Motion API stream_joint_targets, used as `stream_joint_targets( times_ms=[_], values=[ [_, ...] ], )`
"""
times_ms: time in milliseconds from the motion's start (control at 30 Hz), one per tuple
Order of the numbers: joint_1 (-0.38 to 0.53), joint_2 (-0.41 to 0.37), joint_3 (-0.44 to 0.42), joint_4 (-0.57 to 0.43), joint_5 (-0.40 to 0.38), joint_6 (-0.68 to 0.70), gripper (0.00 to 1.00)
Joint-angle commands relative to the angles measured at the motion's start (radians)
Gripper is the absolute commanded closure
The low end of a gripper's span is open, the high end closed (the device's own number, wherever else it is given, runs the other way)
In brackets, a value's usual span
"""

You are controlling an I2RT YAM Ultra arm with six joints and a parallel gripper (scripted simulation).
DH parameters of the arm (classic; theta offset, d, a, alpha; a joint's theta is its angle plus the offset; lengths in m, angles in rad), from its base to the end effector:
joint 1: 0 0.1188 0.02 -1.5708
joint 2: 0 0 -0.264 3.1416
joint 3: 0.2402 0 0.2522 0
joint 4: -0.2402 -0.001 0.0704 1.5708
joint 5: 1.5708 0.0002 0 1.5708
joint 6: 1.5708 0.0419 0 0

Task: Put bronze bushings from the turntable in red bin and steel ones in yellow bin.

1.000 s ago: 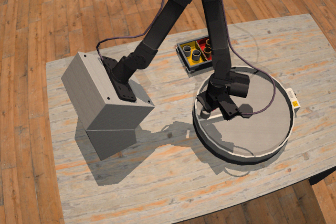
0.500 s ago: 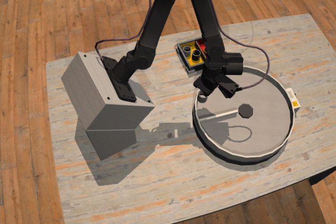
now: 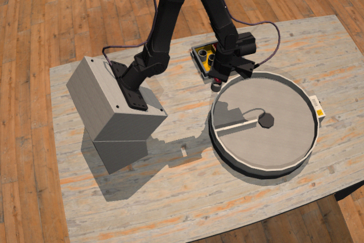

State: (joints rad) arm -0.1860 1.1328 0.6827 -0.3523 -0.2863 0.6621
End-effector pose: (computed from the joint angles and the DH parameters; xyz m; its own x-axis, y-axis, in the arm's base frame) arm 0.2298 -0.0302 0.2257 -0.5668 0.7068 -0.4233 0.4222 0.6904 0.5874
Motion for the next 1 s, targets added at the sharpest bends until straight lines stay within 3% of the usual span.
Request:
stream_joint_targets(
  times_ms=[0, 67, 567, 633, 967],
  values=[
    [0.079, -0.037, 0.038, -0.019, 0.111, -0.037, 1.0],
    [0.079, -0.037, 0.038, -0.019, 0.111, -0.037, 1.0],
    [0.478, 0.079, 0.179, -0.071, 0.396, -0.165, 1.0],
    [0.478, 0.079, 0.179, -0.071, 0.396, -0.165, 1.0],
    [0.646, 0.175, 0.297, -0.116, 0.518, -0.256, 1.0]
  ],
)
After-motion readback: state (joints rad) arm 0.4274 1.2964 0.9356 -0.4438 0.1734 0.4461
